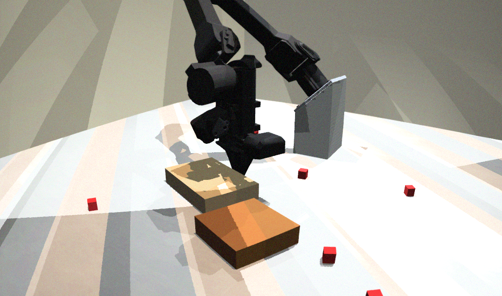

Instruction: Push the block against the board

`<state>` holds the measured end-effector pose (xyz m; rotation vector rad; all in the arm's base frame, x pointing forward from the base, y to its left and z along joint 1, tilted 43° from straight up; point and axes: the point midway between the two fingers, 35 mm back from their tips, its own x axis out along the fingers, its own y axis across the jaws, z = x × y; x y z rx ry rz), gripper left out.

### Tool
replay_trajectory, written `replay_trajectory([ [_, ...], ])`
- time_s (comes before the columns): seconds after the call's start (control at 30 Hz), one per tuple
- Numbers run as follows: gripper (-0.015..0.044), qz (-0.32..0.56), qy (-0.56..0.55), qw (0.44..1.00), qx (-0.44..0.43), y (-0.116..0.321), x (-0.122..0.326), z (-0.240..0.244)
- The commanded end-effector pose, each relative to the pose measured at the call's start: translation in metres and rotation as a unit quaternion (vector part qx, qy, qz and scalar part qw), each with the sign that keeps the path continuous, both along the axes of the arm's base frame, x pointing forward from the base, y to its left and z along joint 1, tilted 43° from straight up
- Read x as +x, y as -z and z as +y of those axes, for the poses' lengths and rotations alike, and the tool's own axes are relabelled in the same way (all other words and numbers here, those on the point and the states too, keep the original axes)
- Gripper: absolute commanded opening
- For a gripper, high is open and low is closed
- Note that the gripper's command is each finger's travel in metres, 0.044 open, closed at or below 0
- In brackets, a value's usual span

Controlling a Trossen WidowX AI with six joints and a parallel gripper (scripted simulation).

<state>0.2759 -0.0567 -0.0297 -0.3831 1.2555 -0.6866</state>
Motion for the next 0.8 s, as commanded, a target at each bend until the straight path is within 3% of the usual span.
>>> replay_trajectory([
  [0.0, 0.0000, 0.000, -0.001, 1.000, -0.002, -0.002, 0.006, -0.001],
  [0.77, 0.0000, -0.001, -0.001, 1.000, -0.002, -0.013, 0.040, -0.004],
])
